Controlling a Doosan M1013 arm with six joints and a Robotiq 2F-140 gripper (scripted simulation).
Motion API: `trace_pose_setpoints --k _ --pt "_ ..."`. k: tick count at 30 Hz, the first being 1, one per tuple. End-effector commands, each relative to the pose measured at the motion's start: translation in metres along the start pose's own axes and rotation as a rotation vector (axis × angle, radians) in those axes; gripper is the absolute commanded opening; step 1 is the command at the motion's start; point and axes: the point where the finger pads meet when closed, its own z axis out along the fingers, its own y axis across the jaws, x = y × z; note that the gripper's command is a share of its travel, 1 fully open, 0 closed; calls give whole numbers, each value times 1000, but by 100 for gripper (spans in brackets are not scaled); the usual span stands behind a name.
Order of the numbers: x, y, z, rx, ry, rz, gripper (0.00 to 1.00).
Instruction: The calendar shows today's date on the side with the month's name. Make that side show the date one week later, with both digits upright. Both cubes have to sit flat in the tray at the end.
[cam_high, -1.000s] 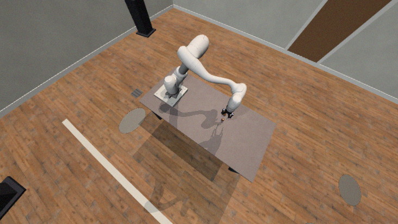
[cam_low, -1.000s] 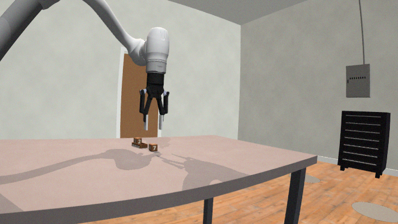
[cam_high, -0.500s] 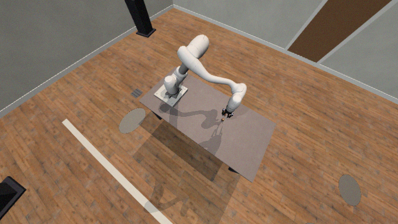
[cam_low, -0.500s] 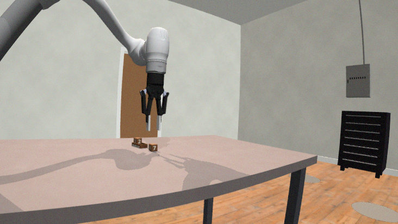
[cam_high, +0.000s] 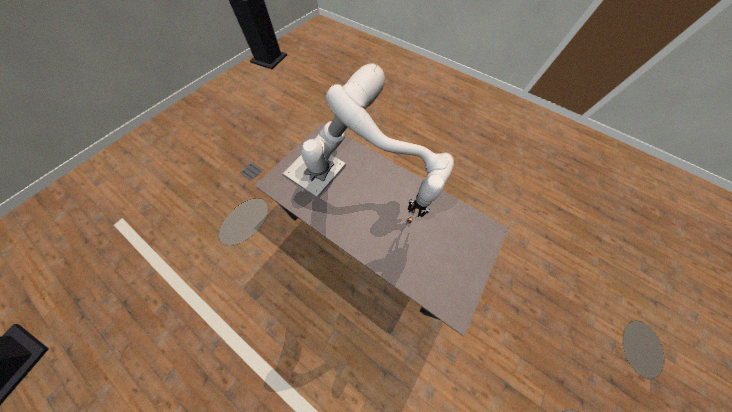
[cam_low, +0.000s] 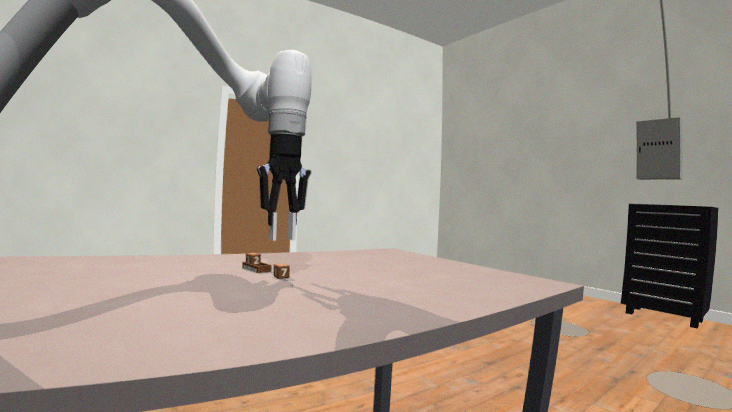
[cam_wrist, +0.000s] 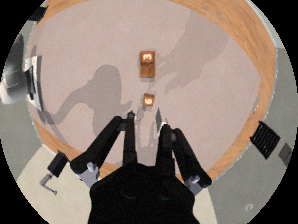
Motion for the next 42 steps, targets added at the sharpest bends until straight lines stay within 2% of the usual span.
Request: trace_pose_setpoints --k 1,16,42 --pt "0 0 0 0 0 0 35" --pt "0 0 8 0 0 0 35" --pt "0 0 44 0 0 0 35"
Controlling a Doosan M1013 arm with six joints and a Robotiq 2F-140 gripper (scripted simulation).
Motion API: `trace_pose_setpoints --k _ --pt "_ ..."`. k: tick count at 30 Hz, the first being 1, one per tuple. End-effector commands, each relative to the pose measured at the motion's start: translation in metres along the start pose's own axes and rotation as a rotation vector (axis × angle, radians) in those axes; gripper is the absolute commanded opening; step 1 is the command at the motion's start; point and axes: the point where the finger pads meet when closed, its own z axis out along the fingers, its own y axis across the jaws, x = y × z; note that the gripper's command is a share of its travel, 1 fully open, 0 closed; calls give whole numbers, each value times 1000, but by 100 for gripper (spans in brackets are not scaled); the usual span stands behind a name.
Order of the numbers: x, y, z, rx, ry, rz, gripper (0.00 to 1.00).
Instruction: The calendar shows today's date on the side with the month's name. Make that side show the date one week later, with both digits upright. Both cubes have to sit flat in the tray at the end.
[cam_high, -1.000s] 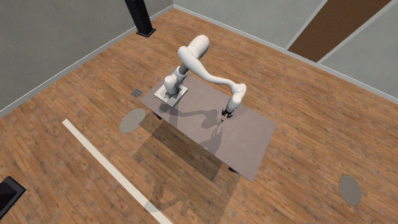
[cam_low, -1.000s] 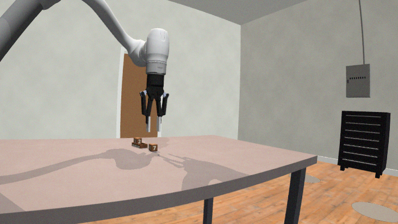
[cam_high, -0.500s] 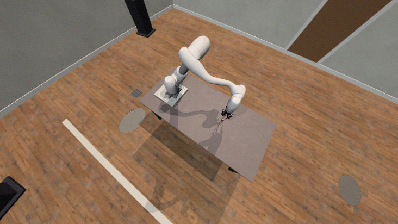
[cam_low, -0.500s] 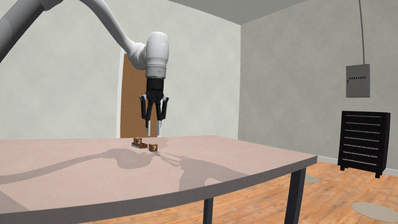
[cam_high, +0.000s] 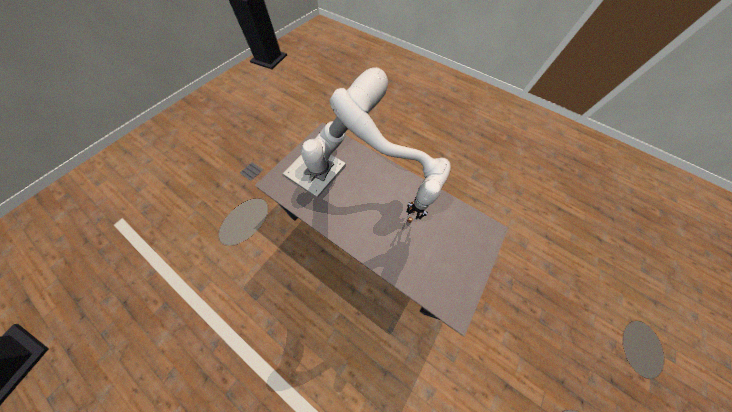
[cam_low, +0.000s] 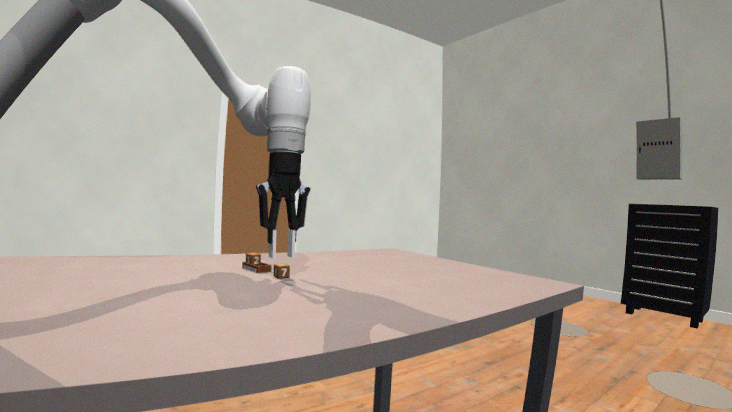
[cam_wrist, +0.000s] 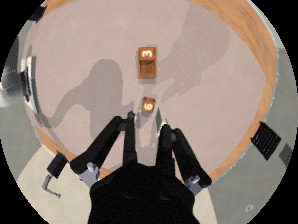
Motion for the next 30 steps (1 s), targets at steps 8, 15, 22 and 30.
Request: trace_pose_setpoints --k 8,15,22,30 --pt "0 0 7 0 0 0 35" --pt "0 0 9 0 0 0 35" --pt "0 0 10 0 0 0 35" --pt "0 0 10 0 0 0 35"
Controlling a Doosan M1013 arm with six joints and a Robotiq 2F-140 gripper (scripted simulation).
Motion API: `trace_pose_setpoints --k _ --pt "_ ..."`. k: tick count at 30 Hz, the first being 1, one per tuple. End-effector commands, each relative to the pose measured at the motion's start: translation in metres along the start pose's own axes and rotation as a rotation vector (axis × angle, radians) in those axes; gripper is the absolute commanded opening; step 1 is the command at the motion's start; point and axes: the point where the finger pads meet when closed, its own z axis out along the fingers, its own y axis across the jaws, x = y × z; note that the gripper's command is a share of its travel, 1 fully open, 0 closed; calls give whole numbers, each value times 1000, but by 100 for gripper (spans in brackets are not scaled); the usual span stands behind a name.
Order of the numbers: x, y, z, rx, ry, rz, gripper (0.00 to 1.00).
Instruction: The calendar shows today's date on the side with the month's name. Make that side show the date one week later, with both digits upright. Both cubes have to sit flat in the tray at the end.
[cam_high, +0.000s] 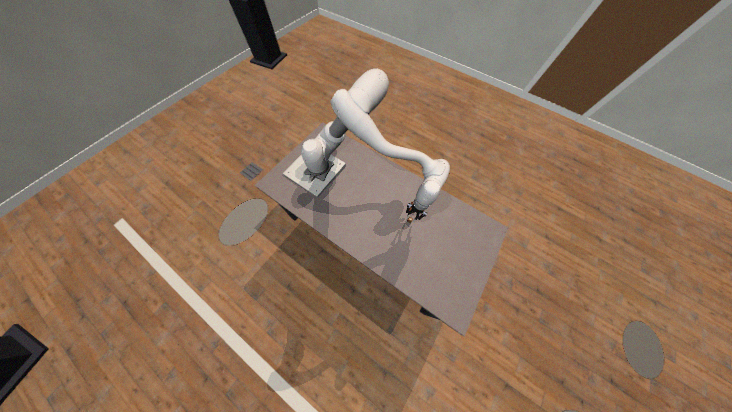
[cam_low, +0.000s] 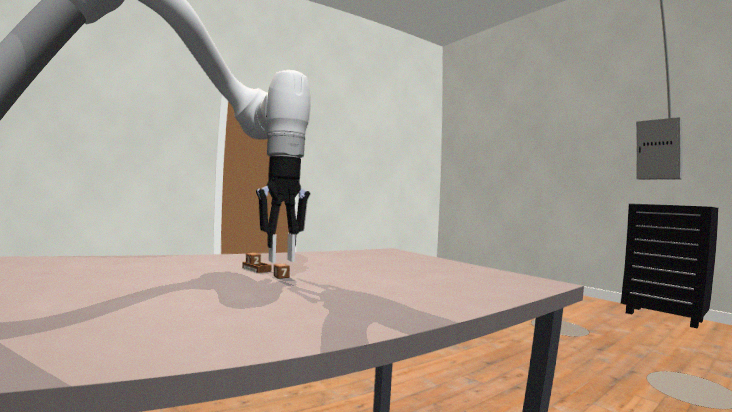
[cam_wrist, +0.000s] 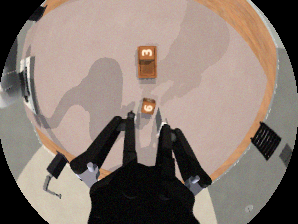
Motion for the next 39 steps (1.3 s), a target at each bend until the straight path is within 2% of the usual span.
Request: trace_pose_setpoints --k 1,29,39 --pt "0 0 0 0 0 0 35" --pt "0 0 0 0 0 0 35" --pt "0 0 11 0 0 0 35"
